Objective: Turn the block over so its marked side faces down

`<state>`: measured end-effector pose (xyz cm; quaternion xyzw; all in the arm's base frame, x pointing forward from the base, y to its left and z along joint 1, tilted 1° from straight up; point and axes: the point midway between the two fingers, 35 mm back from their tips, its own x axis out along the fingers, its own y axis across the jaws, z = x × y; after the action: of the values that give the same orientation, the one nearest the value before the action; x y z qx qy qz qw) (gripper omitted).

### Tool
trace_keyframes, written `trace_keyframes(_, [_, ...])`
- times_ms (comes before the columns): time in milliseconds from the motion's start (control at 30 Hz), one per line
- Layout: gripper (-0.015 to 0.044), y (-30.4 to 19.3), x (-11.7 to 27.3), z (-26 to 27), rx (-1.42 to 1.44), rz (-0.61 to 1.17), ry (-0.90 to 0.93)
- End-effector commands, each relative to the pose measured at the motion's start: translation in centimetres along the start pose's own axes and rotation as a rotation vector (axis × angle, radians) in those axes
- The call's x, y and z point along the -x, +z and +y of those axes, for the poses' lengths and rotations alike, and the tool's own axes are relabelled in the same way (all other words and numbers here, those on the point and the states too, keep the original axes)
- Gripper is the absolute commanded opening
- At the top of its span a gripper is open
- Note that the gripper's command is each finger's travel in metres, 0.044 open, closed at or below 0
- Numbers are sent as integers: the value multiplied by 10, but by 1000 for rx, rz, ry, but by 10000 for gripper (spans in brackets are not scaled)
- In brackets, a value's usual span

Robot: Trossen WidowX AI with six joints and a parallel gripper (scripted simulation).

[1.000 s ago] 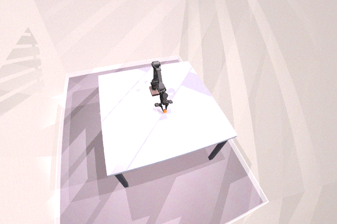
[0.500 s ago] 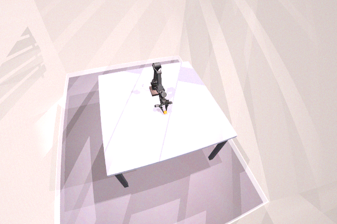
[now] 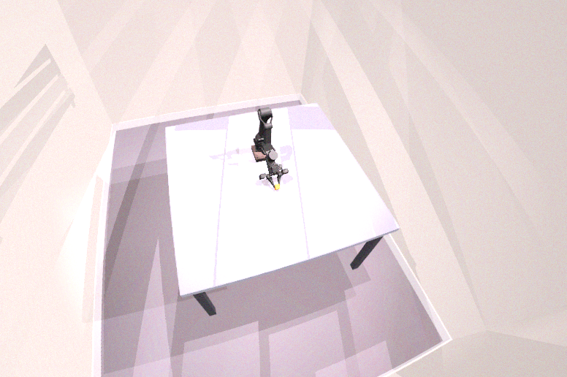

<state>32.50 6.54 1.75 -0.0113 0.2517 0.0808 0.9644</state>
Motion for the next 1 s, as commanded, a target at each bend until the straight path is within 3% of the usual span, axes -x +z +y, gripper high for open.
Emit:
trace_keyframes(0, [0,-2,1,-1,-6,-18,-5])
trace_keyframes(433, [0,-2,1,-1,-6,-19,-5])
trace_keyframes(967, [420,-2,1,-1,-6,-19,-5])
